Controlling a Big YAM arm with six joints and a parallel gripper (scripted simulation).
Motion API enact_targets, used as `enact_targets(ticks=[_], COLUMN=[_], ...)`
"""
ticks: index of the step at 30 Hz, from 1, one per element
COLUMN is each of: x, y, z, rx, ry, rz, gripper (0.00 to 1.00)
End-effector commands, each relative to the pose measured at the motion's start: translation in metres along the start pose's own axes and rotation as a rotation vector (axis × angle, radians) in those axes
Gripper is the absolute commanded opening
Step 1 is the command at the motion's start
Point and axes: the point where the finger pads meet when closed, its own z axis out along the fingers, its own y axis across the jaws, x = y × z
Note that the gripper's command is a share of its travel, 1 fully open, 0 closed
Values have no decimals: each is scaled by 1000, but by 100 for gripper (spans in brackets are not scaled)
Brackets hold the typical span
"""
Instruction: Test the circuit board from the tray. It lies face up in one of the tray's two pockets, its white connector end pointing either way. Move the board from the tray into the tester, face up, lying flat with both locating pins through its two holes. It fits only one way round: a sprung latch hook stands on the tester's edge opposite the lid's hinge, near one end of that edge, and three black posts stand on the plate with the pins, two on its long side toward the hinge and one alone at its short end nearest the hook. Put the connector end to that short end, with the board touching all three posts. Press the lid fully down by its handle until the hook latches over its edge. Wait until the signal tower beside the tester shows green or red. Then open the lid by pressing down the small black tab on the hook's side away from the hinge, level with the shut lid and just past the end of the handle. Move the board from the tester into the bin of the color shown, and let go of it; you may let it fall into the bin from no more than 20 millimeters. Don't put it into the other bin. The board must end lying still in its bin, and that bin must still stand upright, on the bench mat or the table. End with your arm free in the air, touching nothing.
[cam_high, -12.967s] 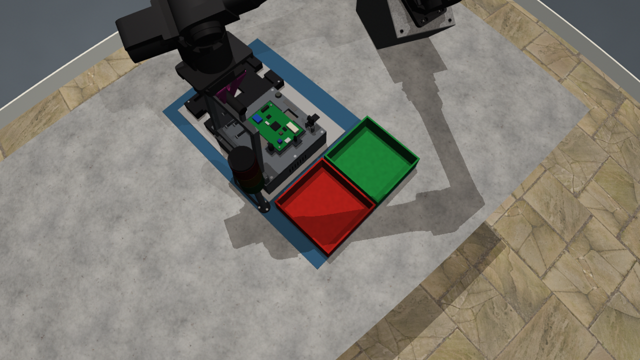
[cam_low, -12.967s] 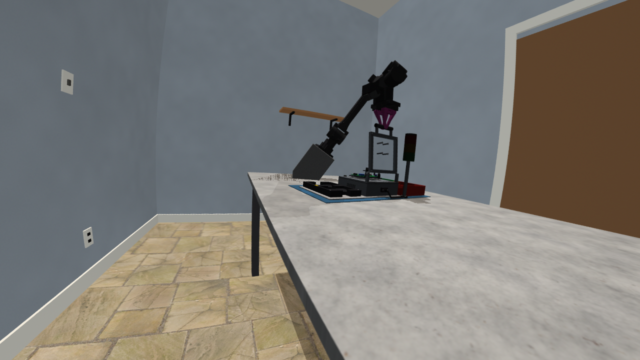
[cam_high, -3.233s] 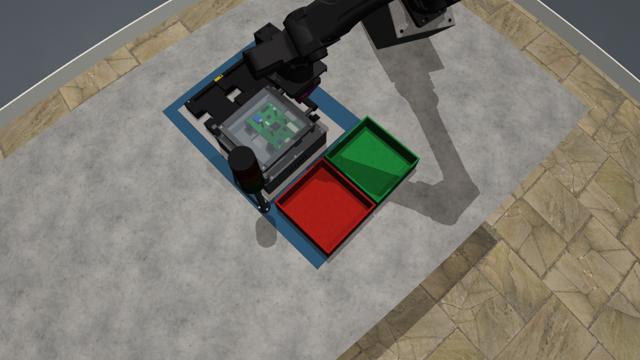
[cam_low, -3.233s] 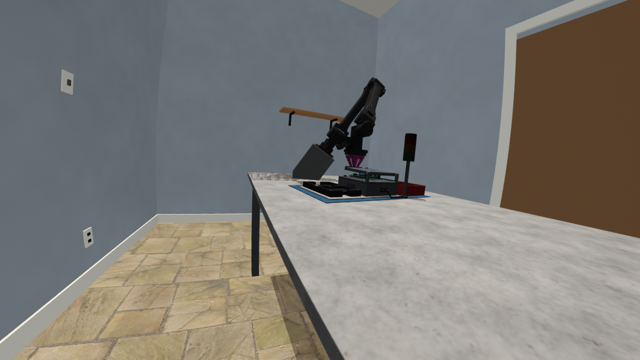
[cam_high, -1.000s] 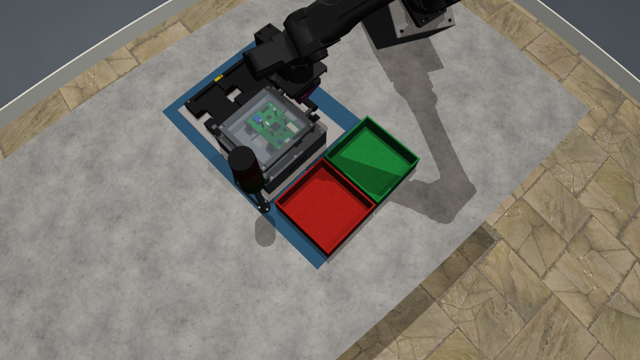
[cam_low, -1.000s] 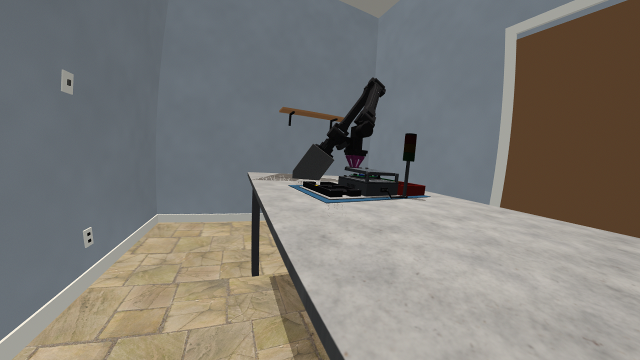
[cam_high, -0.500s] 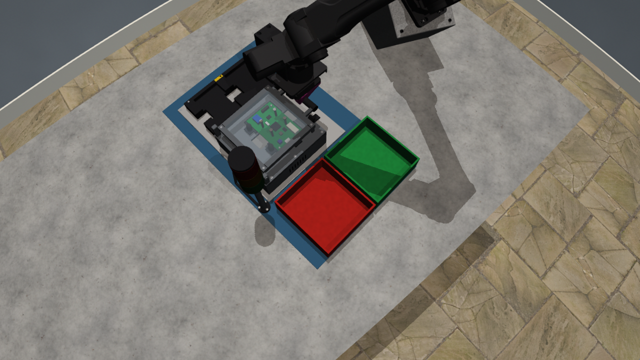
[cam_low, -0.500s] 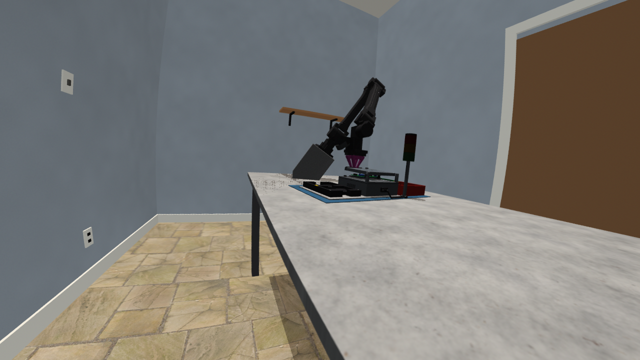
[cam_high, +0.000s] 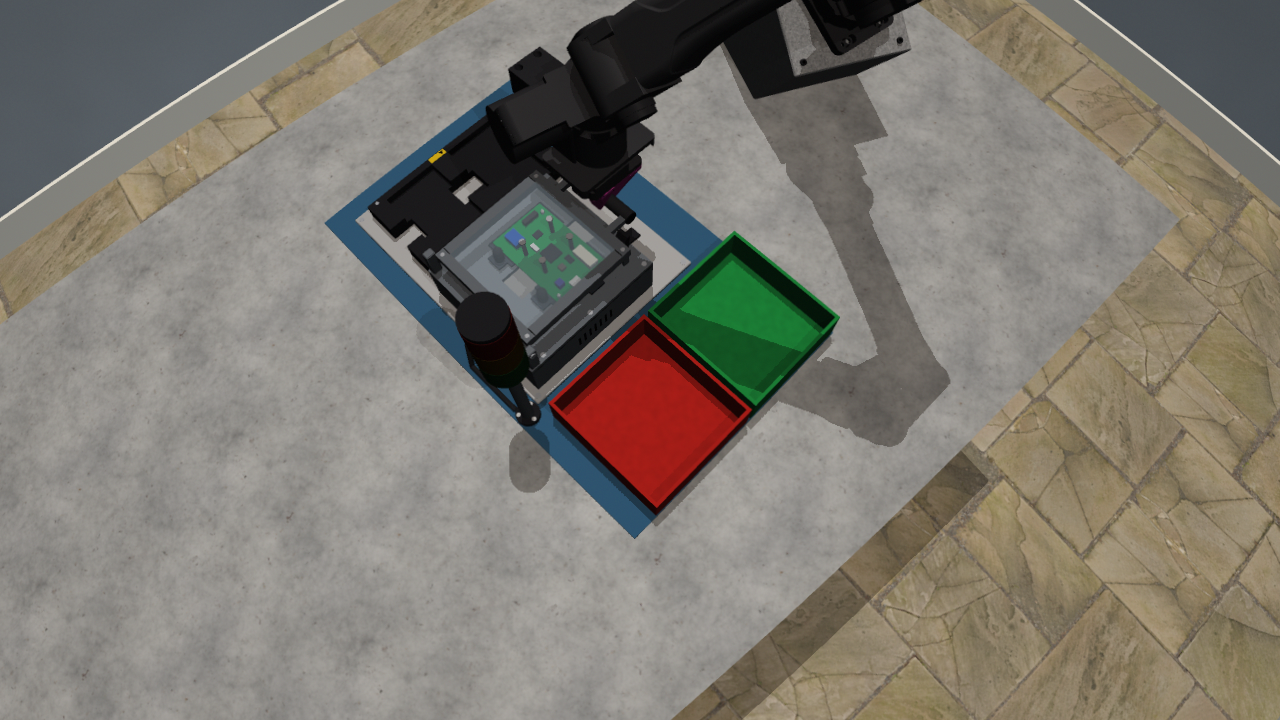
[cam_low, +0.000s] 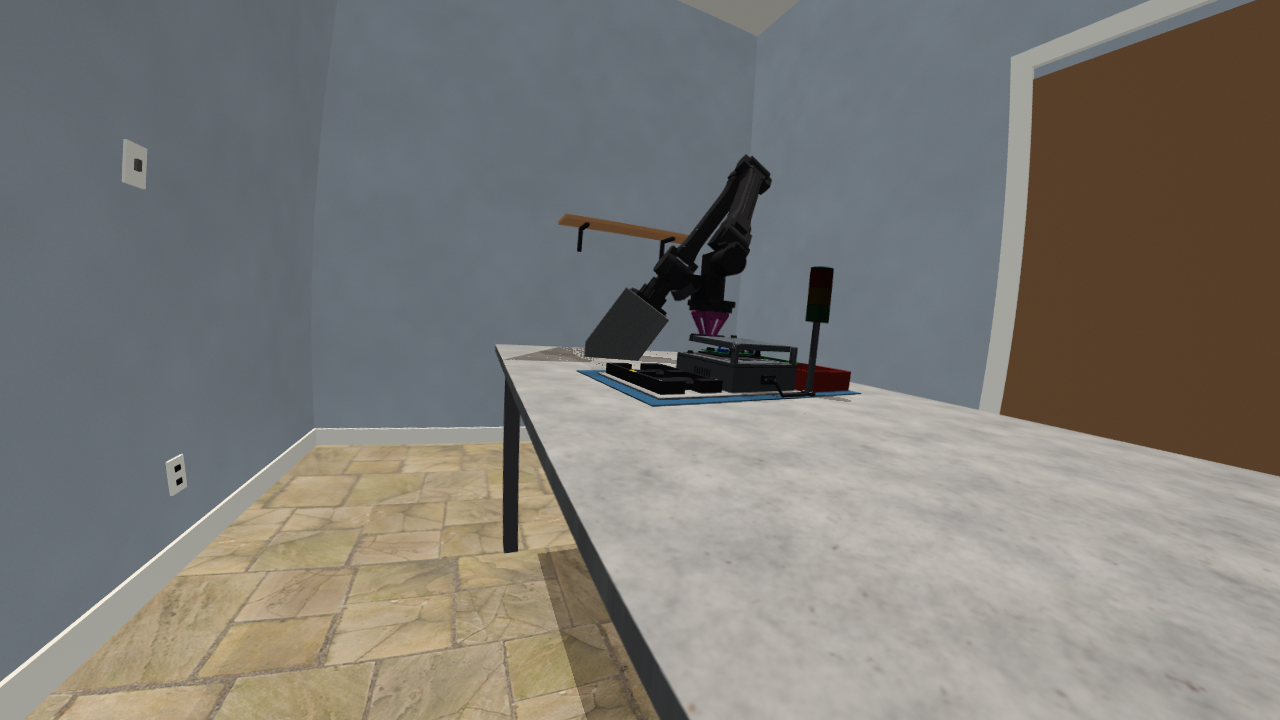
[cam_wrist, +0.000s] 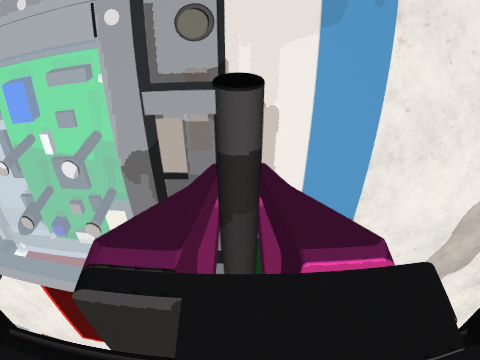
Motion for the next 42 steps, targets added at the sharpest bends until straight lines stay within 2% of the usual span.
enact_targets(ticks=[1,42], x=[1,1], y=[14,15], z=[15,18], rx=[-6,-7], ry=[-2,-3], rz=[-17,-18], gripper=[0,0])
